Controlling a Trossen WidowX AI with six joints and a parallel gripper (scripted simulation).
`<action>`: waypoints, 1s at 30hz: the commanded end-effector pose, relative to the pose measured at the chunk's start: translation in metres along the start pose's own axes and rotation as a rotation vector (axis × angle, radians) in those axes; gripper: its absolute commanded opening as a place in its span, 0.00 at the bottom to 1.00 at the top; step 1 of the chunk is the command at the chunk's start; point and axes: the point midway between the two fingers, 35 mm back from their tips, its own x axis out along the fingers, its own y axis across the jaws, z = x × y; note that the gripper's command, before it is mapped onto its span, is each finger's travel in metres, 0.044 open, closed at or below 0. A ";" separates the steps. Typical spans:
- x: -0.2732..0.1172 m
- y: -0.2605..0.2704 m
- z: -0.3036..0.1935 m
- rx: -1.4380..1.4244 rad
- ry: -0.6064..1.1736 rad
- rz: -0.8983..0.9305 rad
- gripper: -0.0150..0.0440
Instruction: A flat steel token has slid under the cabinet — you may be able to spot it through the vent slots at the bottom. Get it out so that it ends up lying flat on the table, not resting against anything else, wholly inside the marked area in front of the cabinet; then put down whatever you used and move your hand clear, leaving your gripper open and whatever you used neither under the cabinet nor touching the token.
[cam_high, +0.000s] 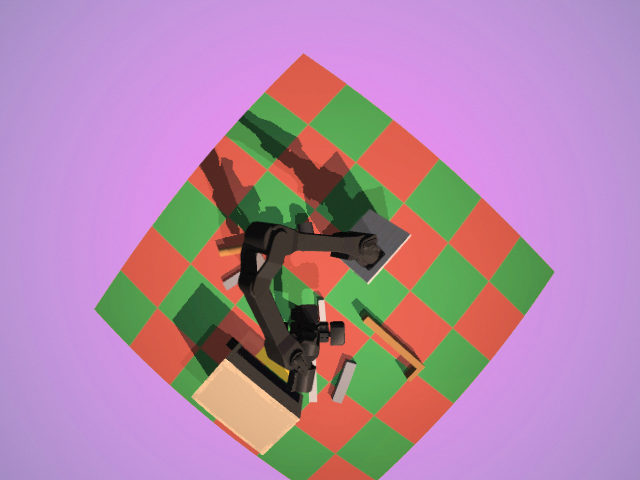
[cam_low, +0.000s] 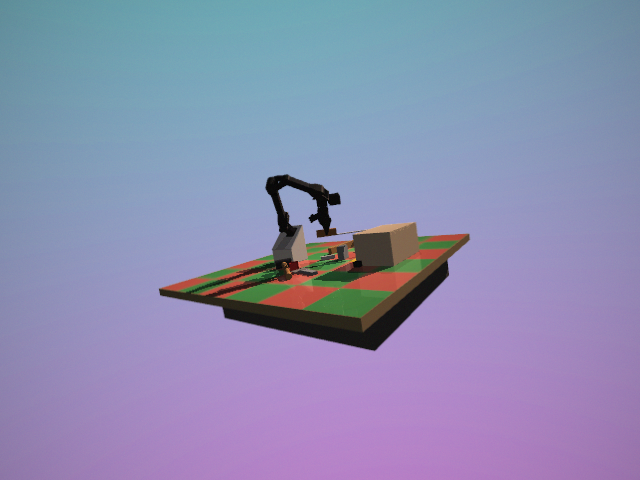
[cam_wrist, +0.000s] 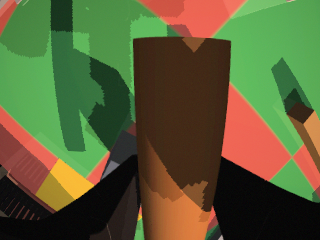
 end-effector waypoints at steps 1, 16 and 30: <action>-0.002 0.000 -0.001 0.039 0.009 0.002 0.25; -0.002 0.000 -0.001 -0.068 0.009 0.003 0.25; -0.002 0.000 -0.001 -0.180 0.008 0.003 0.25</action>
